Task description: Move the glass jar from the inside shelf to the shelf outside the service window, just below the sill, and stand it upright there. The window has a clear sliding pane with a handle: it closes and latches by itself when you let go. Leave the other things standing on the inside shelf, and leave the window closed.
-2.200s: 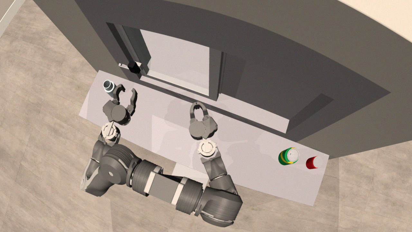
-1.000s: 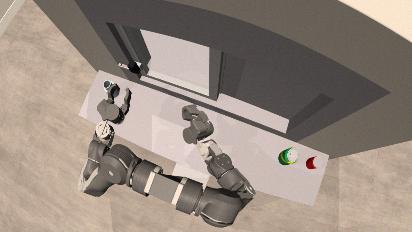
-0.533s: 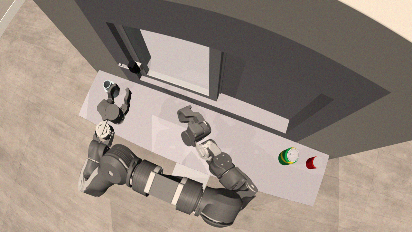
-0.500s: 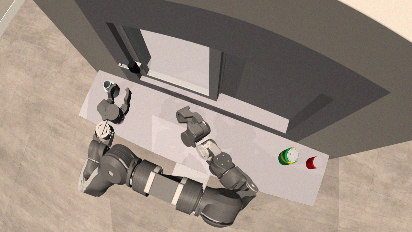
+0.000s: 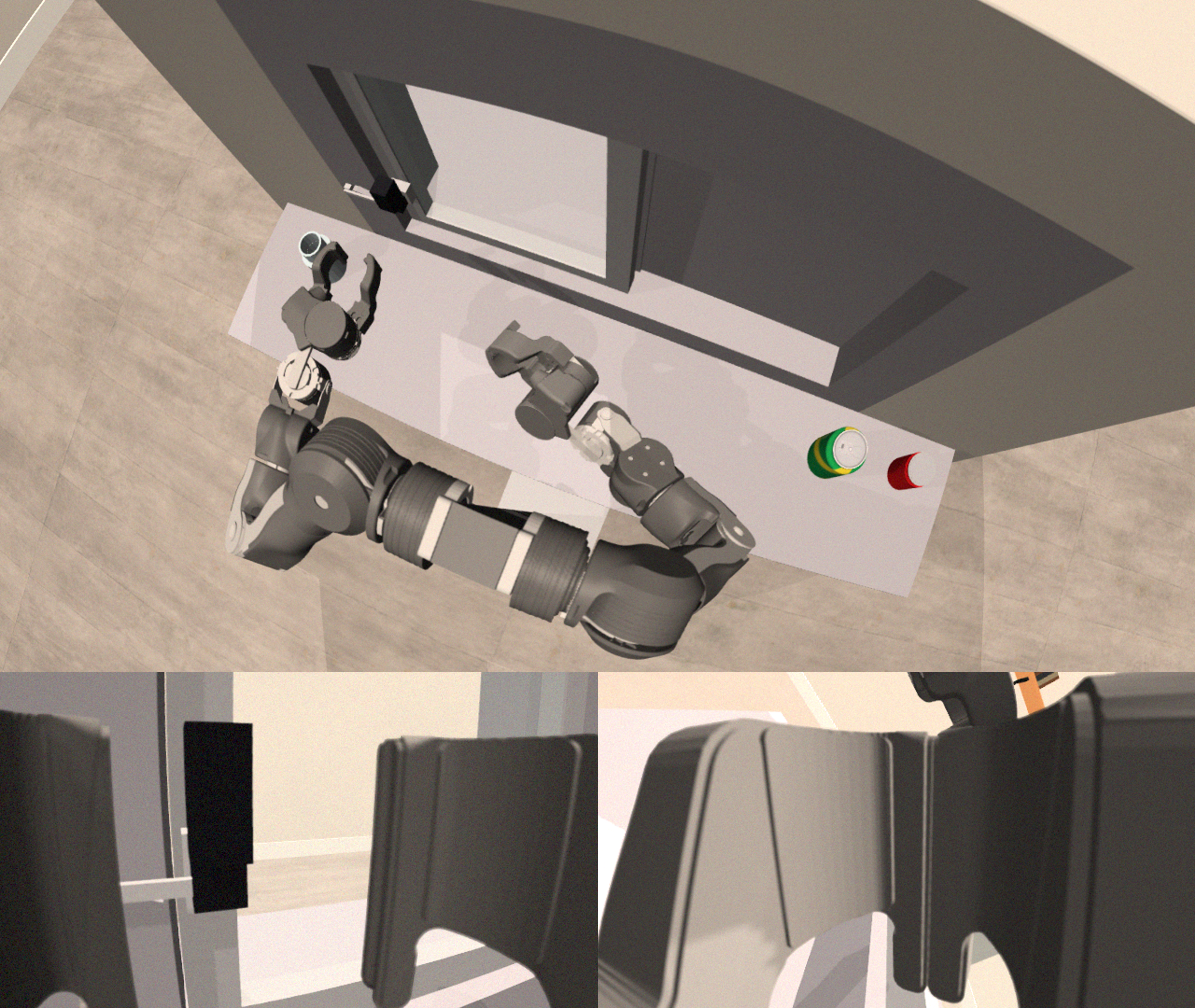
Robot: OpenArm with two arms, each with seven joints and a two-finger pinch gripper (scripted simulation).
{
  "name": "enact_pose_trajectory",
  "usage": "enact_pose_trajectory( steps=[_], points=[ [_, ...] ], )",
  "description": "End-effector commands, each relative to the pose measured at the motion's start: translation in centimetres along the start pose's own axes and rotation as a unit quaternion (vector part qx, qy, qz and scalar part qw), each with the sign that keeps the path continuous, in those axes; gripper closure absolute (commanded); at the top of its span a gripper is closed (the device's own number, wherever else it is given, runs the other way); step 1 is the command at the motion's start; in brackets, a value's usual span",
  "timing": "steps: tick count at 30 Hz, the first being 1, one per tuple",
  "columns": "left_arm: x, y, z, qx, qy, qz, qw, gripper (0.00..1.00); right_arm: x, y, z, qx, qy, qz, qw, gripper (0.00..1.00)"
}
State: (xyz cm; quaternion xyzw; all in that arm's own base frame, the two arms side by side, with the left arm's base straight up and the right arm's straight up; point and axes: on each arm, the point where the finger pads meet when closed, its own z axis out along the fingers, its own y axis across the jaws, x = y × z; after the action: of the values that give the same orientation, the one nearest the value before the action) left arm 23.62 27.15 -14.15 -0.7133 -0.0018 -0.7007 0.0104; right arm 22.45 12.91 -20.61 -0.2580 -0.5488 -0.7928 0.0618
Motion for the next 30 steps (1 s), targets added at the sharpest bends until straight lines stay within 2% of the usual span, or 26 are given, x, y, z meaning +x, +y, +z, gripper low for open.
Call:
enact_pose_trajectory(
  steps=[1,4,6,8,10,12,15,19,22,24,26,30],
  points=[
    [0.10,0.01,0.0,0.000,0.0014,0.001,1.0000,0.70,0.0,0.8,0.1,-0.021,0.001,0.022,0.9995,1.00],
    [0.10,0.01,0.0,0.000,0.0014,0.001,1.0000,0.70,-0.3,2.0,0.0,-0.057,-0.005,0.071,0.9958,1.00],
    [0.10,0.01,0.0,0.000,0.0014,0.001,1.0000,0.70,-0.7,2.8,-0.1,-0.086,-0.010,0.111,0.9901,1.00],
    [0.10,0.01,0.0,0.000,0.0014,0.001,1.0000,0.70,-1.1,3.8,-0.4,-0.117,-0.016,0.154,0.9810,1.00],
    [0.10,0.01,0.0,0.000,0.0014,0.001,1.0000,0.70,-1.7,4.7,-0.6,-0.149,-0.021,0.199,0.9683,1.00],
    [0.10,0.01,0.0,0.000,0.0014,0.001,1.0000,0.70,-1.7,4.7,-0.6,-0.149,-0.021,0.199,0.9683,1.00],
    [0.10,0.01,0.0,0.000,0.0014,0.001,1.0000,0.70,-2.6,5.9,-1.2,-0.197,-0.029,0.265,0.9435,1.00],
    [0.10,0.01,0.0,0.000,0.0014,0.001,1.0000,0.70,-3.9,7.0,-2.0,-0.250,-0.039,0.339,0.9062,1.00],
    [0.10,0.01,0.0,0.000,0.0014,0.001,1.0000,0.70,-4.7,7.5,-2.5,-0.278,-0.044,0.378,0.8820,1.00],
    [0.10,0.01,0.0,0.000,0.0014,0.001,1.0000,0.70,-5.0,7.7,-2.7,-0.290,-0.046,0.395,0.8707,1.00],
    [0.10,0.01,0.0,0.000,0.0014,0.001,1.0000,0.70,-5.2,7.8,-2.8,-0.296,-0.047,0.403,0.8648,1.00],
    [0.10,0.01,0.0,0.000,0.0014,0.001,1.0000,0.70,-5.3,7.7,-2.8,-0.296,-0.049,0.405,0.8640,1.00]
  ],
)
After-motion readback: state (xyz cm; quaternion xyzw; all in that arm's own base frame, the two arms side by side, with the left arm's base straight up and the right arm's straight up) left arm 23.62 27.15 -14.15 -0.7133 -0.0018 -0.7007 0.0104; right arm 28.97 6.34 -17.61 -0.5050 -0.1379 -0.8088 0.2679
